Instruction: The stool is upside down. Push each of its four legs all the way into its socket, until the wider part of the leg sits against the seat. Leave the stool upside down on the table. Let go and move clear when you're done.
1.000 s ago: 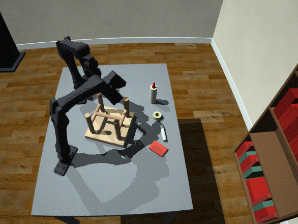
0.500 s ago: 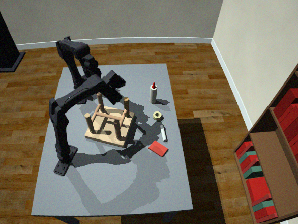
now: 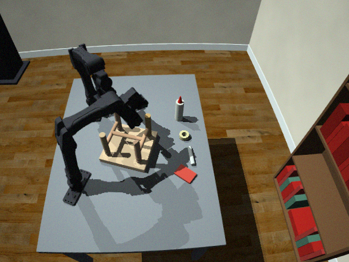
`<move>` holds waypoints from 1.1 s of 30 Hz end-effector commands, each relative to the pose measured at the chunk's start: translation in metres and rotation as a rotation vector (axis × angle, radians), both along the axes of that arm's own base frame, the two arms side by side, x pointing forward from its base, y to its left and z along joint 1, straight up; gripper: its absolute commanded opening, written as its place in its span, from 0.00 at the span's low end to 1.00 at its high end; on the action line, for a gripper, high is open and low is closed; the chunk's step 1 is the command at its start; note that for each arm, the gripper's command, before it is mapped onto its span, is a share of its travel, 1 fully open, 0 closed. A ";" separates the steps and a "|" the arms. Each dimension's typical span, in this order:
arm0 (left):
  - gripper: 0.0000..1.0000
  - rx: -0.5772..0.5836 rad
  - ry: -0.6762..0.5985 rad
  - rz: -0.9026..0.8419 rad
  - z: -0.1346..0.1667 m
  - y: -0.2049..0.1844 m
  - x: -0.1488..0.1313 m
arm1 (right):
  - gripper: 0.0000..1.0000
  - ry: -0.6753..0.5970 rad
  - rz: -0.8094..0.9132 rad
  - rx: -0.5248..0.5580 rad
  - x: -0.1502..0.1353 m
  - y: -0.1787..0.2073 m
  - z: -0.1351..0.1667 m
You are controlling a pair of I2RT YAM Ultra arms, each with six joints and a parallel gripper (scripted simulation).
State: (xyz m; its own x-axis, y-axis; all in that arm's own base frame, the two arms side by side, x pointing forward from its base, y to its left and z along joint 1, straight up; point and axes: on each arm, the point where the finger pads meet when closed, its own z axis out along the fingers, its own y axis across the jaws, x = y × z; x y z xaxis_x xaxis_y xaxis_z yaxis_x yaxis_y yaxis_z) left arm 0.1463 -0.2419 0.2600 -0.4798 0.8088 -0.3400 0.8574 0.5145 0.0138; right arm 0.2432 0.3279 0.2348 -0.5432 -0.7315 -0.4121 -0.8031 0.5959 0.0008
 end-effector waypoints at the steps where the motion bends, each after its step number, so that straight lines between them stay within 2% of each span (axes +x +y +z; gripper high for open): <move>1: 0.00 -0.065 -0.024 -0.086 0.009 -0.046 -0.003 | 0.00 0.006 -0.060 -0.009 0.002 -0.036 0.012; 8: 0.00 -0.085 -0.025 -0.217 0.007 -0.099 -0.029 | 0.00 0.020 -0.138 -0.015 0.009 -0.075 0.019; 11: 0.00 -0.084 -0.034 -0.220 0.009 -0.100 -0.030 | 0.00 0.012 -0.146 -0.006 0.011 -0.076 0.024; 12: 0.00 -0.083 -0.036 -0.237 0.005 -0.108 -0.033 | 0.00 0.028 -0.156 -0.025 0.009 -0.084 0.017; 16: 0.00 -0.090 -0.021 -0.278 0.002 -0.122 -0.046 | 0.00 0.001 -0.188 -0.016 0.015 -0.094 0.026; 21: 0.00 -0.079 -0.030 -0.266 0.007 -0.114 -0.045 | 0.00 -0.008 -0.182 0.013 0.016 -0.090 0.031; 22: 0.00 -0.069 -0.009 -0.290 -0.007 -0.118 -0.052 | 0.00 -0.043 -0.199 0.030 0.023 -0.092 0.042; 23: 0.00 -0.094 -0.019 -0.290 0.001 -0.116 -0.053 | 0.00 -0.042 -0.201 0.030 0.023 -0.093 0.042; 28: 0.00 -0.086 -0.020 -0.276 -0.007 -0.116 -0.048 | 0.00 -0.020 -0.192 0.016 0.018 -0.091 0.035; 29: 0.00 -0.092 -0.021 -0.277 -0.006 -0.114 -0.048 | 0.00 -0.044 -0.189 0.040 0.019 -0.090 0.045; 33: 0.00 -0.084 -0.018 -0.272 -0.016 -0.115 -0.046 | 0.00 -0.044 -0.189 0.040 0.019 -0.090 0.045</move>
State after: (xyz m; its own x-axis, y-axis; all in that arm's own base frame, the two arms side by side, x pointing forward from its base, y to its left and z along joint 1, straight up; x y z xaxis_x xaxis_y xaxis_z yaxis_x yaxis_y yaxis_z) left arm 0.0976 -0.3559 0.2365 -0.2455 0.8950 -0.3725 0.9644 0.2645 -0.0002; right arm 0.2614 0.2371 0.2589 -0.6785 -0.6163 -0.3997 -0.6721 0.7404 -0.0006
